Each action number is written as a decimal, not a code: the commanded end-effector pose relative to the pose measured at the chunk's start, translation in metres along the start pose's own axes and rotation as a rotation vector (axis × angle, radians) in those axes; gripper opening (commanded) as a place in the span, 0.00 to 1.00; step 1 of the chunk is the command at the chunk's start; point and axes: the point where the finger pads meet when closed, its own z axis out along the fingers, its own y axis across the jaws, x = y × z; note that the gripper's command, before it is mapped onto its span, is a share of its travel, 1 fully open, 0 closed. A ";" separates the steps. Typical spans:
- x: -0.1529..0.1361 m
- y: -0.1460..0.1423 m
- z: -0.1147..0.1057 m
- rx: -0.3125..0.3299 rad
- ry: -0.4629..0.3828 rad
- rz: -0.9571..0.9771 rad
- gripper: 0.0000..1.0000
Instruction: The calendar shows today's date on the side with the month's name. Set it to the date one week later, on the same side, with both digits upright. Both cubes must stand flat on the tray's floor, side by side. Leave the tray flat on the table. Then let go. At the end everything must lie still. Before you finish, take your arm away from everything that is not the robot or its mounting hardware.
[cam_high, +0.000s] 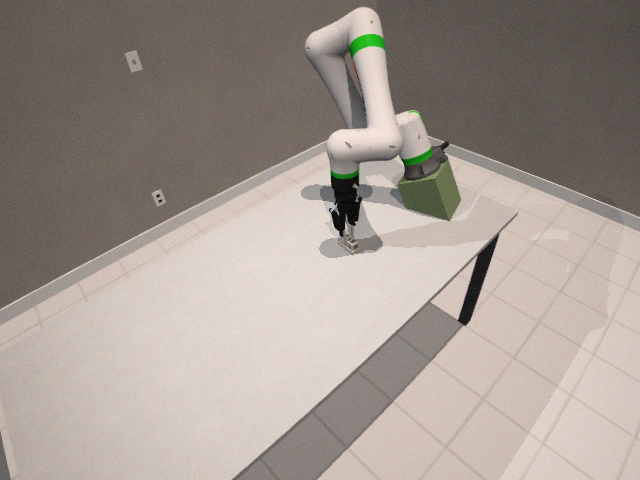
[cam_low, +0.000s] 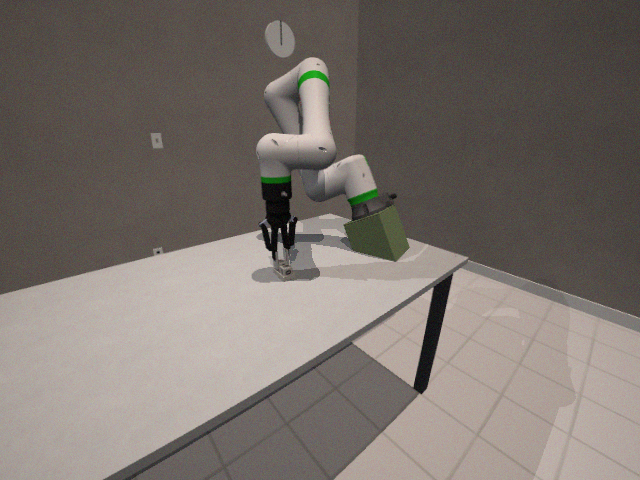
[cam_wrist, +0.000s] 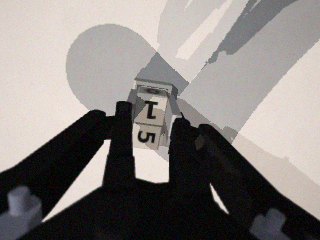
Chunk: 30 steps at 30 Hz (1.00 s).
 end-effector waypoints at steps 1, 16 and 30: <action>0.000 0.000 0.001 0.000 0.000 0.000 0.17; 0.000 0.000 0.006 0.000 0.000 0.000 0.17; 0.000 0.000 0.006 0.000 0.000 0.000 0.17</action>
